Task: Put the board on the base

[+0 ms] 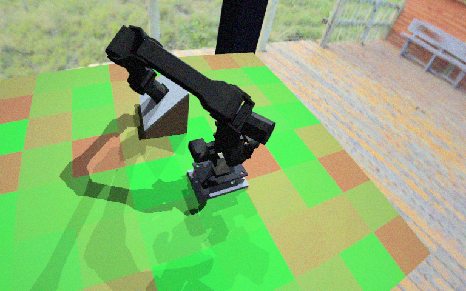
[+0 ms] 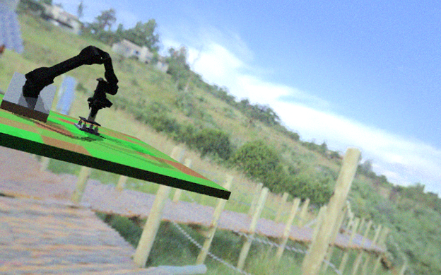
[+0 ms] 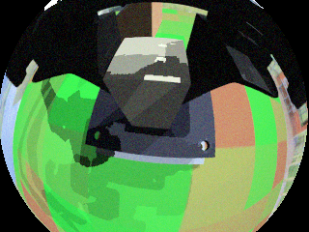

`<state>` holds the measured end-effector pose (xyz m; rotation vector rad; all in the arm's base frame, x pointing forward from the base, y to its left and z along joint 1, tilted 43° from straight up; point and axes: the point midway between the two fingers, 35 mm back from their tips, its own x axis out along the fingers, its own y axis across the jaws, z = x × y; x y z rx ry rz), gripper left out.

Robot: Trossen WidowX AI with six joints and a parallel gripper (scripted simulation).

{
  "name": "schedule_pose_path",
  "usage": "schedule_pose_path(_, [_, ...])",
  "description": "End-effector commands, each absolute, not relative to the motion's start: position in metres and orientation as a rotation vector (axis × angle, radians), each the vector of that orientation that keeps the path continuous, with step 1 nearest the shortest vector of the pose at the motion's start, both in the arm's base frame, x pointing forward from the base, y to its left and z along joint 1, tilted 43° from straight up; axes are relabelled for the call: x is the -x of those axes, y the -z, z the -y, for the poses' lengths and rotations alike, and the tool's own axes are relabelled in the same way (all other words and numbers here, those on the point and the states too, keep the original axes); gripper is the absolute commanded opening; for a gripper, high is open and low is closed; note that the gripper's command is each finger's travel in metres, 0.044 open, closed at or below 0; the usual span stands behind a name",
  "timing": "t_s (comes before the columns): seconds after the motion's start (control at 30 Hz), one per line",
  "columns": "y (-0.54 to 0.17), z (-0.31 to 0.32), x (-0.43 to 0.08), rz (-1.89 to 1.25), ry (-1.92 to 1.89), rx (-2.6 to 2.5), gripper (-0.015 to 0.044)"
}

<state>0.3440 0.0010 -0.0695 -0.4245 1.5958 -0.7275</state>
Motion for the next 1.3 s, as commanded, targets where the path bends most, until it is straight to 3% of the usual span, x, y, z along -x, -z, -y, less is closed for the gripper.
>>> schedule_pose_path(0.0, [0.071,0.001,-0.343,-1.596,0.727,0.43,0.0])
schedule_pose_path(0.63, [0.076,0.005,-0.343,-1.596,0.728,0.43,0.0])
schedule_pose_path(1.17, [0.074,0.003,-0.343,-1.595,0.729,0.424,0.042])
schedule_pose_path(1.27, [0.064,-0.006,-0.346,-1.596,0.728,0.423,0.044])
